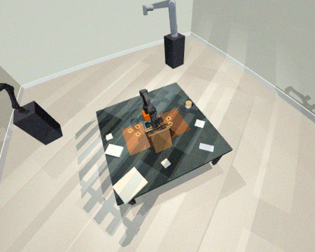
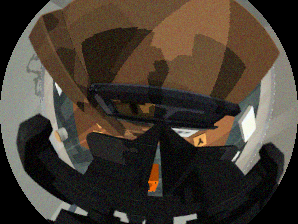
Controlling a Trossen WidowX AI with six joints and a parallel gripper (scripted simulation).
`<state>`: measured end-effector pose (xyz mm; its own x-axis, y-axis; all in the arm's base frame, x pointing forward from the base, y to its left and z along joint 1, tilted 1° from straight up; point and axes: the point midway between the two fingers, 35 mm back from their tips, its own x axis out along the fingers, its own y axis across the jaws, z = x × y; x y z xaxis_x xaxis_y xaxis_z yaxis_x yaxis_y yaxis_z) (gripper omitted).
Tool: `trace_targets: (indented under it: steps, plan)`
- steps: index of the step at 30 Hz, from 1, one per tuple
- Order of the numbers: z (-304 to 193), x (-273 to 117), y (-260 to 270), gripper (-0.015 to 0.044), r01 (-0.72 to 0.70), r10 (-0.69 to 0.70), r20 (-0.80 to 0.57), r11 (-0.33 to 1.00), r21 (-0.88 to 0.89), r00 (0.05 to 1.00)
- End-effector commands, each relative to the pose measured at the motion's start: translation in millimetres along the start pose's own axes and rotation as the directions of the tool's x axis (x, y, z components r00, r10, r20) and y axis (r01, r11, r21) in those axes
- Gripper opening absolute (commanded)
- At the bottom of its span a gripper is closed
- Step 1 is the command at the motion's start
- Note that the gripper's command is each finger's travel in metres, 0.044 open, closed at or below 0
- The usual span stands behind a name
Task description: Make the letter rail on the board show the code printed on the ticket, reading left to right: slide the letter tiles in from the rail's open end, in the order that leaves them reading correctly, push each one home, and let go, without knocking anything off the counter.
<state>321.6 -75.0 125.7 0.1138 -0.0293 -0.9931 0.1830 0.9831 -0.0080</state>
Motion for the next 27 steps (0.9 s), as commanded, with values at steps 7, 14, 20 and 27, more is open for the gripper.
trace_targets:
  steps: [7, 14, 20, 27]
  plan:
    - [4.0, 4.4, 1.0, 0.0, -0.004, 0.004, 0.0, 1.0, -0.001, 1.0]
    - [6.3, 6.9, 1.1, 0.0, -0.004, 0.004, 0.0, 1.0, -0.001, 1.0]
    - [8.3, 9.1, 1.2, 0.0, -0.004, 0.004, 0.0, 1.0, -0.001, 1.0]
    - [10.7, 11.7, 1.3, 0.0, -0.004, 0.004, 0.0, 1.0, -0.001, 1.0]
